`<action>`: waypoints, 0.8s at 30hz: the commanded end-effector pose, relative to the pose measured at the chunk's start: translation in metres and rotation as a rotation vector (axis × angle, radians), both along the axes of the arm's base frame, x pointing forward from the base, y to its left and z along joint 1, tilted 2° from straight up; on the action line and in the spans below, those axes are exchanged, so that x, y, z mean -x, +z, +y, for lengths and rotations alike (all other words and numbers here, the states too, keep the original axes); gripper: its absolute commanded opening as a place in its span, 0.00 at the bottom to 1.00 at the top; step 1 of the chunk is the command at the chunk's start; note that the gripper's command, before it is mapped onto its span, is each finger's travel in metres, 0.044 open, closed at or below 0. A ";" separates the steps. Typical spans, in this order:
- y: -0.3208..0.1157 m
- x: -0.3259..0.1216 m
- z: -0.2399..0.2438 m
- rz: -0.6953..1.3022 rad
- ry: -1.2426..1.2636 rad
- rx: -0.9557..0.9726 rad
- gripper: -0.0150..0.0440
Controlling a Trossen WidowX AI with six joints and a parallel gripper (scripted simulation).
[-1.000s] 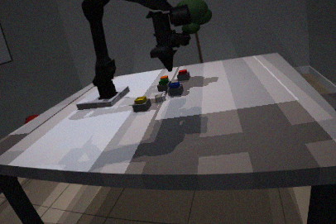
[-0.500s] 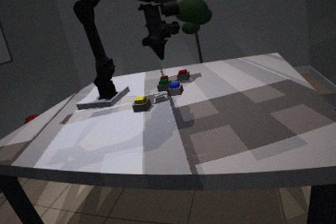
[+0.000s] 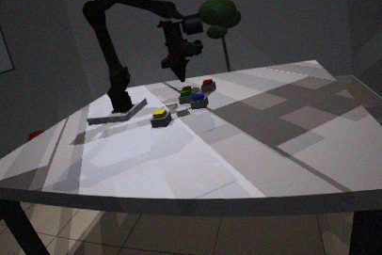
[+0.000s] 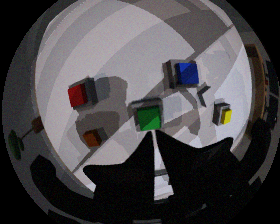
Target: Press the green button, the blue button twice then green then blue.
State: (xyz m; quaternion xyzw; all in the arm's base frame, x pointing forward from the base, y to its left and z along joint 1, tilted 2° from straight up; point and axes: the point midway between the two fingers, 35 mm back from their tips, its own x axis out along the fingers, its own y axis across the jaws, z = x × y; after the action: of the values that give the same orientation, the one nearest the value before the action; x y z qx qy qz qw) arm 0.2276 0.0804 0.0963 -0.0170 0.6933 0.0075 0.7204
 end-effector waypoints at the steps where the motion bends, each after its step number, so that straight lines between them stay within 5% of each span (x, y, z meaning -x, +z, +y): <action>1: -0.012 -0.001 0.000 -0.012 -0.007 -0.001 0.29; 24: -0.045 -0.002 -0.001 -0.011 -0.007 -0.001 0.29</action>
State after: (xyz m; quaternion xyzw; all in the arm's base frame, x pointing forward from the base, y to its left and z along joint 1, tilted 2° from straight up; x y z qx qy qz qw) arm 0.2302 0.0807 0.0569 -0.0144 0.6890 0.0079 0.7246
